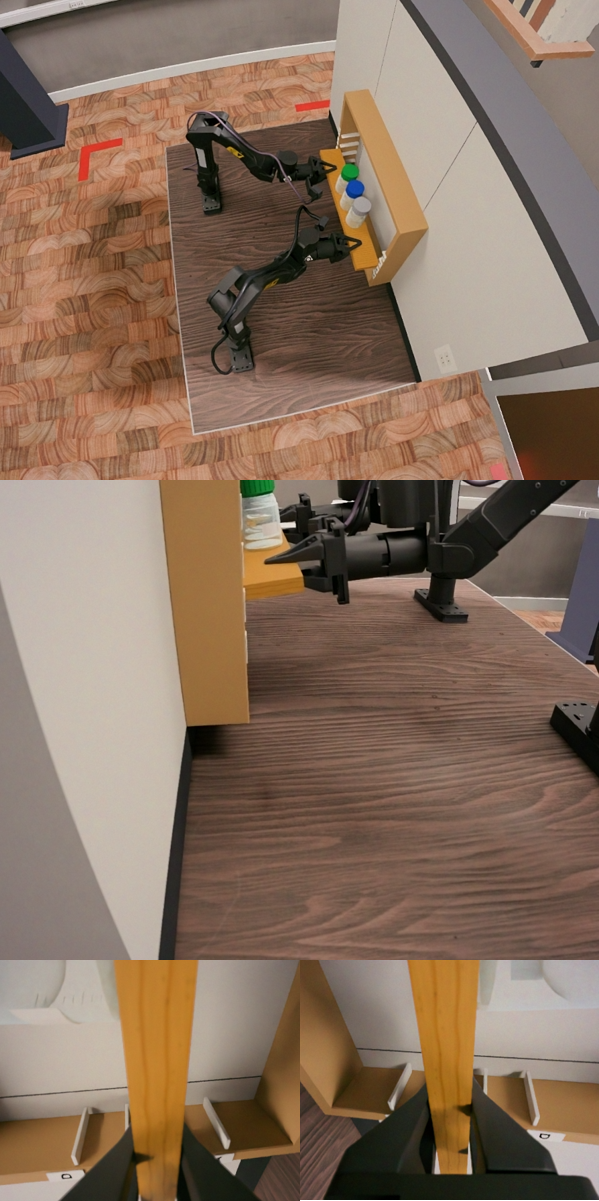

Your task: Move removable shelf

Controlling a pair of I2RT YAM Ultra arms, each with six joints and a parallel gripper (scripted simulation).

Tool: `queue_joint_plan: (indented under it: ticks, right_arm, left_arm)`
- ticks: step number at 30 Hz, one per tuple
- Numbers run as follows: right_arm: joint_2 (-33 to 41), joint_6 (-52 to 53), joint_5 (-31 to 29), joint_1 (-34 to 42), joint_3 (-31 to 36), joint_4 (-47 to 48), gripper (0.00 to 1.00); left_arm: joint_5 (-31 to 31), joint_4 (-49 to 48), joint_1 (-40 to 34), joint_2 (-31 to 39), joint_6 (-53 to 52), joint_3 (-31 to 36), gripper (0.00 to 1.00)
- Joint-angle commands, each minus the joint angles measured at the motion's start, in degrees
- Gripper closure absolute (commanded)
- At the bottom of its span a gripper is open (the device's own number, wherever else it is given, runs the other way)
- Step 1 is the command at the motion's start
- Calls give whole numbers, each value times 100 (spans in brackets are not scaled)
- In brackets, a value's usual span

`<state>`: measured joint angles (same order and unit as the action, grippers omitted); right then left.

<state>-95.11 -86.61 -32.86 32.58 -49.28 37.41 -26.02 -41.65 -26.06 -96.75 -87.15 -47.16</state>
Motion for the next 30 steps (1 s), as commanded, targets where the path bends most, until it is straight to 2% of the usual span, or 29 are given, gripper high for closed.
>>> queue_joint_plan:
  ticks: [1, 10, 30]
  right_arm:
    - [320, -300, -147, 74, 16, 497, 100]
    - [499, -300, -264, 192, 244, 546, 100]
    - [475, -307, -271, 198, 297, 628, 100]
  left_arm:
    - [-165, -499, -54, 324, -252, 65, 100]
    - [-262, -564, -151, 507, -252, 313, 100]
    - [-268, -653, -157, 477, -257, 368, 100]
